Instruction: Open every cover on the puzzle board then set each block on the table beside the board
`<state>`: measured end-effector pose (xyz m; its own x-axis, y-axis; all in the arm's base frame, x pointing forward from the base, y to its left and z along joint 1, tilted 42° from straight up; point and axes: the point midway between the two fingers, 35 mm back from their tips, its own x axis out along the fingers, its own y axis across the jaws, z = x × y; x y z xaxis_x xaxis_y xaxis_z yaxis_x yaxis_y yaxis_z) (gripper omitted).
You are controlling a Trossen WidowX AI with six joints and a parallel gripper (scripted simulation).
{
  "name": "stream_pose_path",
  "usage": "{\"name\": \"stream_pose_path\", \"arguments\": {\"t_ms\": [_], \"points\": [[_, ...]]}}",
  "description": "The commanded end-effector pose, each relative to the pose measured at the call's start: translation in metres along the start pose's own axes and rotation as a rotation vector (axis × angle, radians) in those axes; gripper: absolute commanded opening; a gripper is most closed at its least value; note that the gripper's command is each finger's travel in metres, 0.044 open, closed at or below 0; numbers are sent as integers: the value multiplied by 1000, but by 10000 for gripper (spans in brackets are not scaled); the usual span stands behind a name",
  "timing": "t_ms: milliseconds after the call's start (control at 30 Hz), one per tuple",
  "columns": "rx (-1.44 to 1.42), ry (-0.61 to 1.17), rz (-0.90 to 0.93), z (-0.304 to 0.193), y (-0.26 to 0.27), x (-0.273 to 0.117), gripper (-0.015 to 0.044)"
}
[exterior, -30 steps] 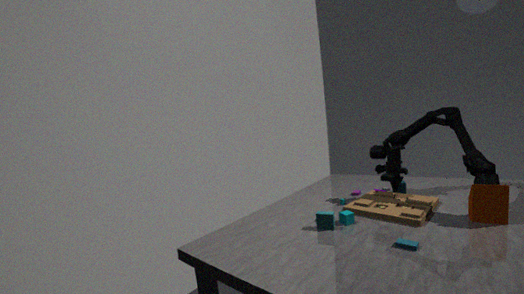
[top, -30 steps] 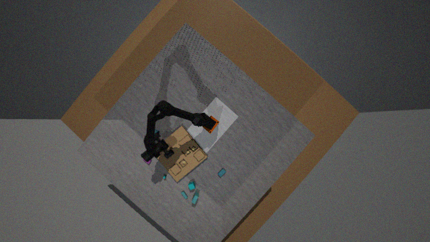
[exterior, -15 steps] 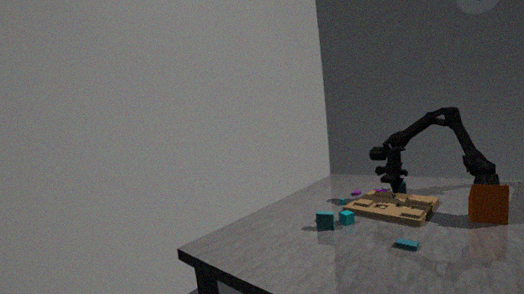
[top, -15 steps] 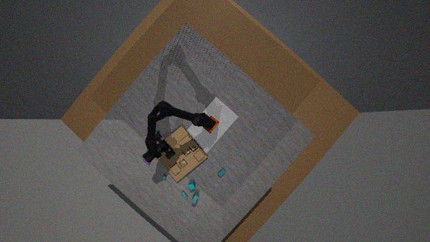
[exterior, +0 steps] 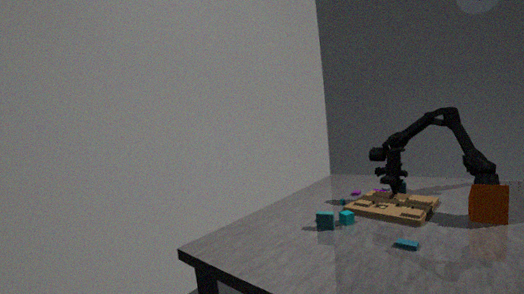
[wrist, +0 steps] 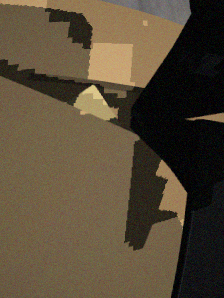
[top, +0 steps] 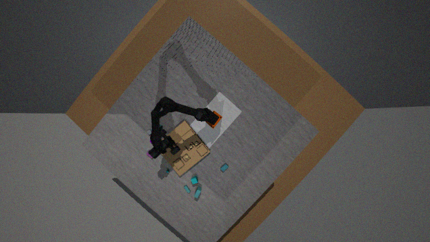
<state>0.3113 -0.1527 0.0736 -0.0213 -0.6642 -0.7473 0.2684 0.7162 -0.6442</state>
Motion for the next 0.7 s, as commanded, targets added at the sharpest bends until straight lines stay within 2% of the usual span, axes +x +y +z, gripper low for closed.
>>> {"name": "stream_pose_path", "arguments": {"t_ms": [0,667], "points": [[0,-1,0,0,6,0,0],[0,-1,1,2,29,0,0]]}}
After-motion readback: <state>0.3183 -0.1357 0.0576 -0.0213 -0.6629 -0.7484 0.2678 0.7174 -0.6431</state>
